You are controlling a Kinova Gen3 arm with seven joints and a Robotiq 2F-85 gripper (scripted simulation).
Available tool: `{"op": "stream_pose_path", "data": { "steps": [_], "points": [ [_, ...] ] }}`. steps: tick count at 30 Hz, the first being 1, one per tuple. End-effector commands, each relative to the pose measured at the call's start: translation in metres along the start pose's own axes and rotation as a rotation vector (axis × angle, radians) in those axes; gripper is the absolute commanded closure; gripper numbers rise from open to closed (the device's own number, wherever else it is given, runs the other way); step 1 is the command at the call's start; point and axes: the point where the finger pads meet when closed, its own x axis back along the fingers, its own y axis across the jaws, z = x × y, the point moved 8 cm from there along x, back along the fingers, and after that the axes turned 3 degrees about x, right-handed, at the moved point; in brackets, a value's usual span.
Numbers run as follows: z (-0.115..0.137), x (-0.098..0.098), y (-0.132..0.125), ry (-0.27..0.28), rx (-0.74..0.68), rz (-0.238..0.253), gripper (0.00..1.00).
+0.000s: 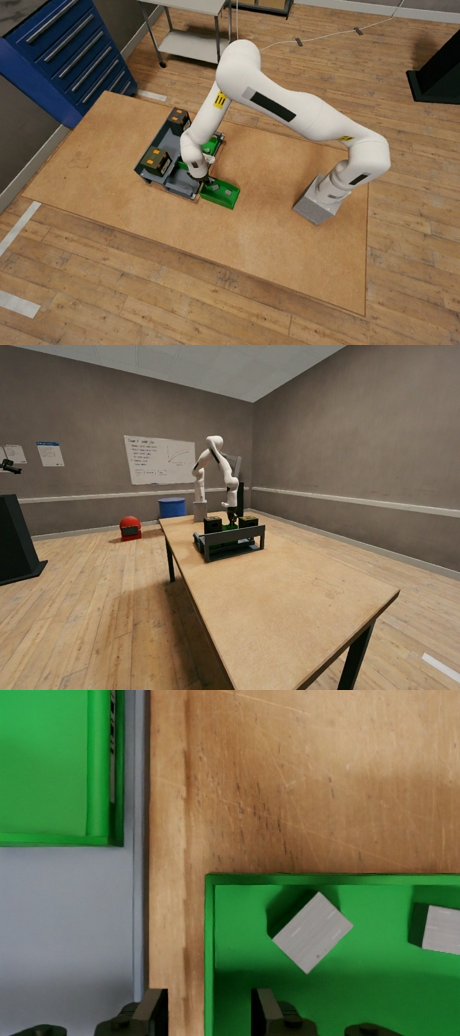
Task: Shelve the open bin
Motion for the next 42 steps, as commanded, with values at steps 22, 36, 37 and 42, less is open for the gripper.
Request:
{"op": "stream_pose_path", "data": {
  "steps": [22,36,37,42],
  "points": [
    [0.000,-0.017,-0.001,0.000,0.000,0.002,0.61],
    [0.000,-0.017,-0.001,0.000,0.000,0.002,0.90],
    [0.000,-0.017,-0.001,0.000,0.000,0.002,0.90],
    [0.000,-0.017,-0.001,0.000,0.000,0.002,0.90]
  ]
}}
